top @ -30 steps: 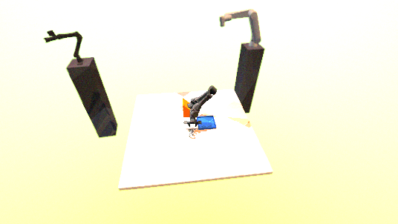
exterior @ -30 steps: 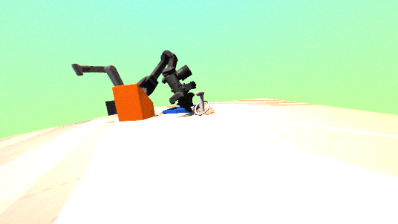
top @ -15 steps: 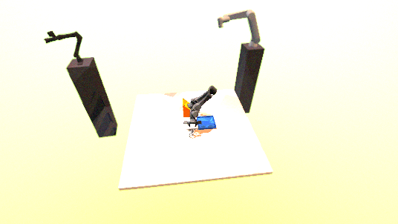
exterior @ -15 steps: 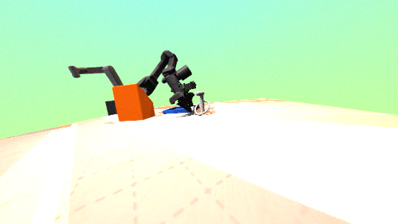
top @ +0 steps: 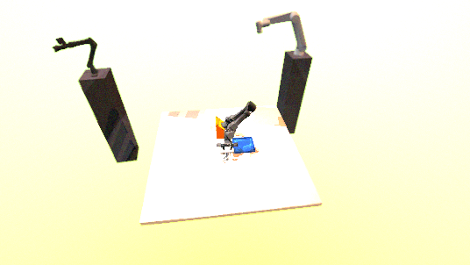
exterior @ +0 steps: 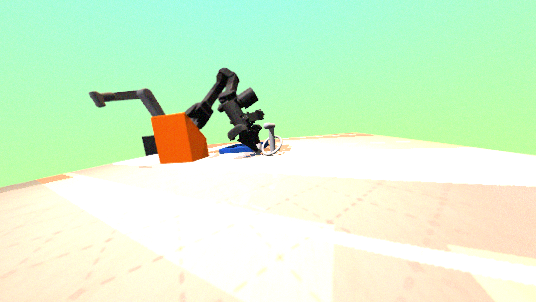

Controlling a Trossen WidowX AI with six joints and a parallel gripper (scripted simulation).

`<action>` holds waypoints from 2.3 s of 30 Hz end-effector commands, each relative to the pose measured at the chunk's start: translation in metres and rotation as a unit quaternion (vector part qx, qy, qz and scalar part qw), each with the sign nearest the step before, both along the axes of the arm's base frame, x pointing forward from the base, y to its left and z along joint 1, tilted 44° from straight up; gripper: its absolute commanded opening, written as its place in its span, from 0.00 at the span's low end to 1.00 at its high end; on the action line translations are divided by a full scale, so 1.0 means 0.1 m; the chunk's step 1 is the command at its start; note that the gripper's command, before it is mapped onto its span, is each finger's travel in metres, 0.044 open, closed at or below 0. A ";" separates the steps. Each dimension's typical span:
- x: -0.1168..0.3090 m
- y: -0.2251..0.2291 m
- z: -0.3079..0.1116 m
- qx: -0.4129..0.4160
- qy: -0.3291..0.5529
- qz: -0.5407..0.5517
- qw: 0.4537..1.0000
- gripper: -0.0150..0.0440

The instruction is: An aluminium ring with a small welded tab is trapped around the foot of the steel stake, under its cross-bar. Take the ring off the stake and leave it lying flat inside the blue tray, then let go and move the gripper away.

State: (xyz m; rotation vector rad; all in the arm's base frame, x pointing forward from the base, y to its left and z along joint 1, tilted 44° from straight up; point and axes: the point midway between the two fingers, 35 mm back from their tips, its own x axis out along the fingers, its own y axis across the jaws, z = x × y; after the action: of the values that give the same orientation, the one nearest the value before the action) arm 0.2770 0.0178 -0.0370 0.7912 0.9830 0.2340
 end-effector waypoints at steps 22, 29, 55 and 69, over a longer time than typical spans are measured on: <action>0.02 -0.17 0.16 -0.004 0.006 0.004 1.000 0.25; 0.05 -0.18 0.17 -0.008 0.023 0.016 1.000 0.25; 0.12 -0.22 0.26 -0.020 0.086 0.064 0.994 0.25; 0.13 -0.23 0.36 -0.023 0.119 0.093 0.988 0.25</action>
State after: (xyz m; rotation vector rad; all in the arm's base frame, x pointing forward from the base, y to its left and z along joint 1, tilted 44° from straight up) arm 0.2871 -0.0030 -0.0039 0.7102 1.2779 0.2790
